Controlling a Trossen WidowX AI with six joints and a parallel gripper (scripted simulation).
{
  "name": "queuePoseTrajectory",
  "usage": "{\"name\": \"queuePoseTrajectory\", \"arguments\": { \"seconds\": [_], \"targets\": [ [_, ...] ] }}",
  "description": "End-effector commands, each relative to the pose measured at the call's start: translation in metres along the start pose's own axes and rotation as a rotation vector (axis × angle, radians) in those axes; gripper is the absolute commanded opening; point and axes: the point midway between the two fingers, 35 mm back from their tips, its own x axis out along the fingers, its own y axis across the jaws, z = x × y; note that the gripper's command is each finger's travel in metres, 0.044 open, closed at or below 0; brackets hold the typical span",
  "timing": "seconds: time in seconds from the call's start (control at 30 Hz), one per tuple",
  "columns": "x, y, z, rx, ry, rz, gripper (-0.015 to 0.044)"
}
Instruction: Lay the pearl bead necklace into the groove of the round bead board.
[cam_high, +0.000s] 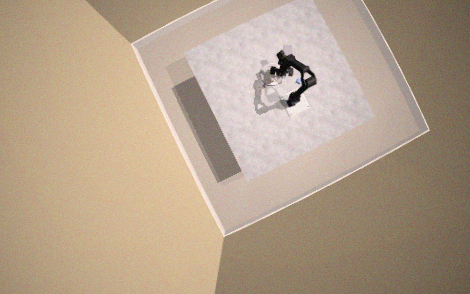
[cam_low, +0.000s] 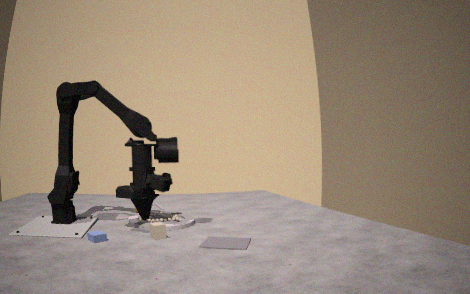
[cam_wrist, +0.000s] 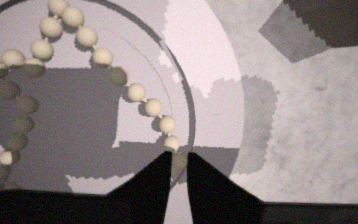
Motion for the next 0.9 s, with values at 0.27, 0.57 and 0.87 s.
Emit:
{"name": "queuePoseTrajectory", "arguments": {
  "seconds": [0.27,0.57,0.87],
  "targets": [
    [0.0006,0.0003,0.0007,0.000,-0.004,0.002,0.0184],
    [-0.0038,-0.0003,0.0000,-0.002,0.001,0.000,0.0420],
    [-0.0042,0.0000,0.0003,-0.002,0.002,-0.001,0.0440]
  ]
}}
